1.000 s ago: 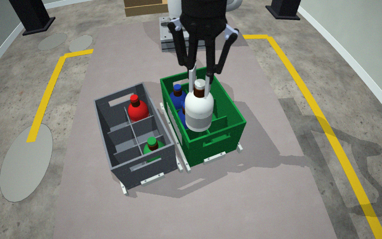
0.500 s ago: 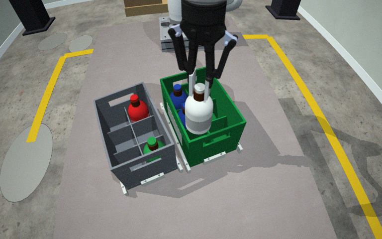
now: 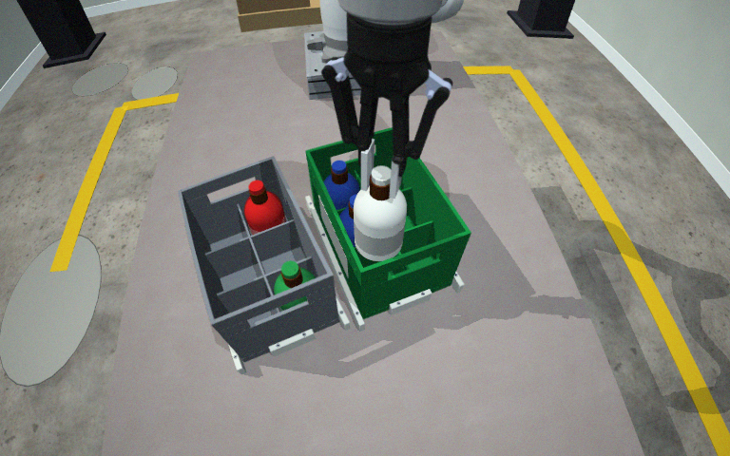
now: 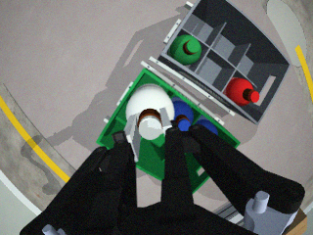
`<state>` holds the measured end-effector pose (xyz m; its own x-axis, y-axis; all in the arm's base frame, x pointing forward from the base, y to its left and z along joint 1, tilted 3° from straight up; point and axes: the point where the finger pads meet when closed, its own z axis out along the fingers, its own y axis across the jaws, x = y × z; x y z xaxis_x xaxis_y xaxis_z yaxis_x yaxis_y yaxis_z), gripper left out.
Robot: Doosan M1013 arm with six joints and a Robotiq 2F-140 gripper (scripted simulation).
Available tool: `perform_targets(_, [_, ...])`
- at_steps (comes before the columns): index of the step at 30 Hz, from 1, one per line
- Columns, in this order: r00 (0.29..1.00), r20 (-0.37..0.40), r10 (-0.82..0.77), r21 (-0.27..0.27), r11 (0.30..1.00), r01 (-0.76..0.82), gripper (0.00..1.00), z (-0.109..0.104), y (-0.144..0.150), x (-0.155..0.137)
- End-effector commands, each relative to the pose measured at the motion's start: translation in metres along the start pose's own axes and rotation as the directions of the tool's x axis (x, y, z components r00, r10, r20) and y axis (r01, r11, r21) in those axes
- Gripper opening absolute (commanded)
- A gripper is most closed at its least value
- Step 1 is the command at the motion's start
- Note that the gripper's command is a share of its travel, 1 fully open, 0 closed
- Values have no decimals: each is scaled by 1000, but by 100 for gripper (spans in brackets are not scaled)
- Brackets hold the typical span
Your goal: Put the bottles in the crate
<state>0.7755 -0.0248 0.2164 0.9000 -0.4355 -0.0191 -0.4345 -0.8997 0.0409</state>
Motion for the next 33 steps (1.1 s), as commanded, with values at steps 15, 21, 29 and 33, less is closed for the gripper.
perform_targets(15, [1000,0,0,0,1000,0,0,15,0,0])
perform_targets(21, [1000,0,0,0,1000,0,0,21,0,0])
perform_targets(29, [1000,0,0,0,1000,0,0,29,0,0])
perform_targets(33, [1000,0,0,0,1000,0,0,31,0,0])
